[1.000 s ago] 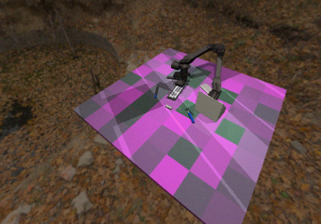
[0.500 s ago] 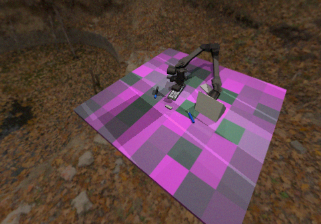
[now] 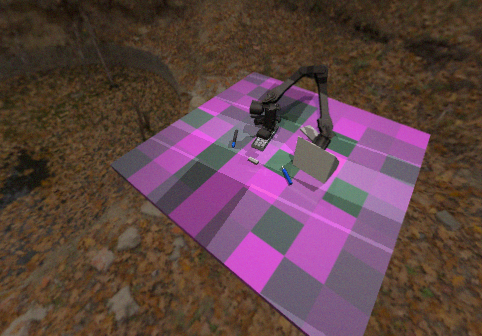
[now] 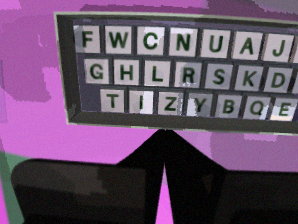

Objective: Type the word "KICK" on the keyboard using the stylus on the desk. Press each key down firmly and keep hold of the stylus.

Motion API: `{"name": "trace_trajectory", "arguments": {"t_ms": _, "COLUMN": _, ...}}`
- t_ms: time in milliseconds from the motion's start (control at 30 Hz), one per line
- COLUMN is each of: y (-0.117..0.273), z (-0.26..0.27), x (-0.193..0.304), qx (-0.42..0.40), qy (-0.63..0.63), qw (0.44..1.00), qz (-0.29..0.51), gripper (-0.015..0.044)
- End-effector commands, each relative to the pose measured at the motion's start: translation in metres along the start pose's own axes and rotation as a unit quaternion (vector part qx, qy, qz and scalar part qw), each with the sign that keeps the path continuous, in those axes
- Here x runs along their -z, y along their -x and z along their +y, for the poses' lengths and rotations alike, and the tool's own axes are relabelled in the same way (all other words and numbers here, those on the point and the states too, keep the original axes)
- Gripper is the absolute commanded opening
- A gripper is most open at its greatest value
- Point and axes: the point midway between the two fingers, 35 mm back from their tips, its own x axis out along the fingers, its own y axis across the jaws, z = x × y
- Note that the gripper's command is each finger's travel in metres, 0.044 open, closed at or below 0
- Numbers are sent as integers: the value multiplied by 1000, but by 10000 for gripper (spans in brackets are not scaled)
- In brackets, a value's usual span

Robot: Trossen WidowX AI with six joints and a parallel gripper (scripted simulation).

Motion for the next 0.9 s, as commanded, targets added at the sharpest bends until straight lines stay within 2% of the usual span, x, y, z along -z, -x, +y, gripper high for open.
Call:
{"name": "trace_trajectory", "arguments": {"t_ms": 0, "y": 21, "z": 2, "x": -2, "qx": -3, "qy": -1, "qw": 1000, "qz": -1, "gripper": 0}}
{"name": "trace_trajectory", "arguments": {"t_ms": 67, "y": 50, "z": 2, "x": -1, "qx": -3, "qy": -1, "qw": 1000, "qz": -1, "gripper": 0}}
{"name": "trace_trajectory", "arguments": {"t_ms": 133, "y": 60, "z": 2, "x": 0, "qx": -3, "qy": -1, "qw": 1000, "qz": -1, "gripper": 0}}
{"name": "trace_trajectory", "arguments": {"t_ms": 500, "y": 53, "z": 1, "x": 0, "qx": -1, "qy": 1, "qw": 1000, "qz": -1, "gripper": 0}}
{"name": "trace_trajectory", "arguments": {"t_ms": 700, "y": 59, "z": 22, "x": 3, "qx": 1, "qy": -2, "qw": 1000, "qz": -9, "gripper": 150}}
{"name": "trace_trajectory", "arguments": {"t_ms": 867, "y": 75, "z": 88, "x": 25, "qx": 12, "qy": -23, "qw": 999, "qz": -32, "gripper": 150}}
